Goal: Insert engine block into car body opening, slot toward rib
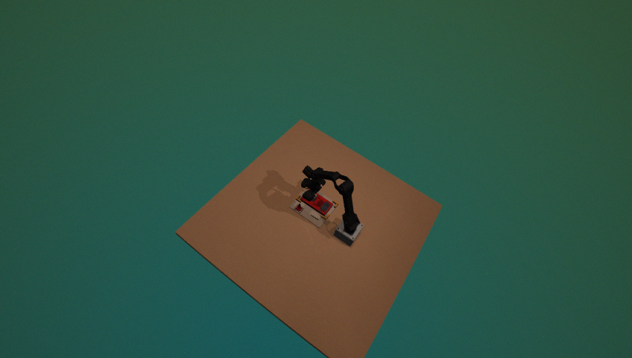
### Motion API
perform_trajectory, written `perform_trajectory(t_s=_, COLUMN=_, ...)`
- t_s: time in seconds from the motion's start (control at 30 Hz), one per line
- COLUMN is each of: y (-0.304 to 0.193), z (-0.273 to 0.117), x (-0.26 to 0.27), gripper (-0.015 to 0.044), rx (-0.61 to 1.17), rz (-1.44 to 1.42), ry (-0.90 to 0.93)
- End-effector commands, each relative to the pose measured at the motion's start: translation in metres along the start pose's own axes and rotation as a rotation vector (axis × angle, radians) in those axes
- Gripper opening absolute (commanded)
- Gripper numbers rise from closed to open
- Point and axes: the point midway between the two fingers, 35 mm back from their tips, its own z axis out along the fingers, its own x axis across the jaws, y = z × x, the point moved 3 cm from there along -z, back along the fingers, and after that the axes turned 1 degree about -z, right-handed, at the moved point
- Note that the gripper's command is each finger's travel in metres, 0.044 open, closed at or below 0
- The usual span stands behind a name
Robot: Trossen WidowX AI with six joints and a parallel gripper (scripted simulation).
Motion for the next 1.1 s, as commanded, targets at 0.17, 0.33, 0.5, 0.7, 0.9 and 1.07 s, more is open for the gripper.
perform_trajectory(t_s=0.17, y=0.001, z=0.003, x=0.0, gripper=0.0158, rx=-0.004, rz=-0.001, ry=0.001)
perform_trajectory(t_s=0.33, y=0.001, z=0.004, x=0.0, gripper=0.0158, rx=-0.004, rz=0.003, ry=0.001)
perform_trajectory(t_s=0.5, y=0.001, z=0.006, x=0.0, gripper=0.0158, rx=-0.004, rz=0.006, ry=0.001)
perform_trajectory(t_s=0.7, y=0.001, z=0.008, x=0.0, gripper=0.0158, rx=-0.004, rz=0.007, ry=0.001)
perform_trajectory(t_s=0.9, y=0.001, z=0.01, x=0.0, gripper=0.0158, rx=-0.004, rz=0.006, ry=0.001)
perform_trajectory(t_s=1.07, y=0.001, z=0.012, x=0.0, gripper=0.0158, rx=-0.004, rz=0.005, ry=0.001)
